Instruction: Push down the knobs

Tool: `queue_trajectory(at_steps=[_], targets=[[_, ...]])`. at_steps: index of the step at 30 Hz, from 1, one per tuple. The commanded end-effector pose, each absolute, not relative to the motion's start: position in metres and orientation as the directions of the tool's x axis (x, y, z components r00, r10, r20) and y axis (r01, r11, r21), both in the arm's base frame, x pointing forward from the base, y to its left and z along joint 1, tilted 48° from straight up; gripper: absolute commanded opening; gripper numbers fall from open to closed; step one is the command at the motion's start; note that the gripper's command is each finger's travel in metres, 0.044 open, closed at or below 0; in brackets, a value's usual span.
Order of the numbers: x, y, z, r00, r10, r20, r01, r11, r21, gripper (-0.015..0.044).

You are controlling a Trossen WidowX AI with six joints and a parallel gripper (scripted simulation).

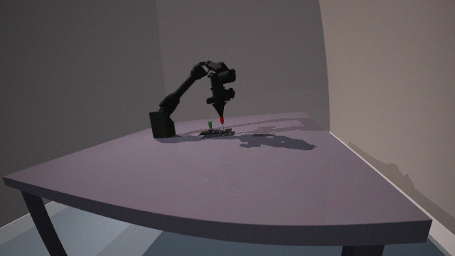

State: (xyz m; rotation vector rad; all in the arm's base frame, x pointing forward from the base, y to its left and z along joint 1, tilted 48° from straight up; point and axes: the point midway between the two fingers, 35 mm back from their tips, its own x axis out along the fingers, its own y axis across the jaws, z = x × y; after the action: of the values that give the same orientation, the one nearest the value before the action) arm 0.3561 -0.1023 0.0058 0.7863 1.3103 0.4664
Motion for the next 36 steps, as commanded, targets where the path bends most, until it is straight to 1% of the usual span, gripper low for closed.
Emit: queue_trajectory(at_steps=[1, 36], targets=[[0.360, -0.094, 0.000, 0.211, 0.711, -0.671, 0.111, 0.664, 0.739, 0.0000], [0.364, -0.080, -0.012, 0.211, 0.711, -0.670, 0.111, 0.664, 0.740, 0.0000]])
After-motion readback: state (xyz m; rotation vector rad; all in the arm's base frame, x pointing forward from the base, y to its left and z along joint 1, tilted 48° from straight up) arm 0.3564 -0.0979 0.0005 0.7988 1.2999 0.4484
